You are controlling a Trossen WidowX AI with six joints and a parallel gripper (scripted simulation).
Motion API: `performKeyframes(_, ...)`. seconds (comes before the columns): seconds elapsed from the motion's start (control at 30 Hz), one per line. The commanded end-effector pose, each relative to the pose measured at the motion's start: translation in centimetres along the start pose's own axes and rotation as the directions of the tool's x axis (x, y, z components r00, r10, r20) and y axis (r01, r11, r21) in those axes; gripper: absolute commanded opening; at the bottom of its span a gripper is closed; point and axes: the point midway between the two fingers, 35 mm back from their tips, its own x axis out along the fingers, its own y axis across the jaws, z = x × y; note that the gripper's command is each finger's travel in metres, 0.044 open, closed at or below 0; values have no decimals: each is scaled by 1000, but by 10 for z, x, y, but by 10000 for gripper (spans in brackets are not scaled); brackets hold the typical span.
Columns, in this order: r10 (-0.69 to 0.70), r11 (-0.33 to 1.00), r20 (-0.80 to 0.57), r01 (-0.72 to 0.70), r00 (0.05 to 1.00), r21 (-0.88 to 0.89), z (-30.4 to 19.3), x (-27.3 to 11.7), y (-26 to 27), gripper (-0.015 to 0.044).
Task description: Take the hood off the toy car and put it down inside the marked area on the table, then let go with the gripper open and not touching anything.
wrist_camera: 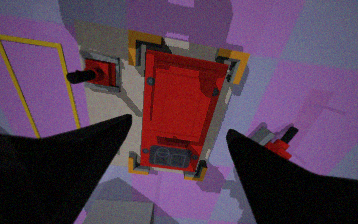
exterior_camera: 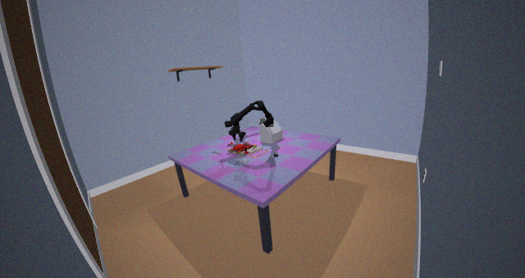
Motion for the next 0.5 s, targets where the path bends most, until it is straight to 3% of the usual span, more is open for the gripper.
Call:
performKeyframes(0.0, 6, 1000, -3, -6, 1000, 9, -2, 6, -1, 440)
performKeyframes(0.47, 7, 1000, -3, -7, 1000, 9, -1, 16, -1, 440)
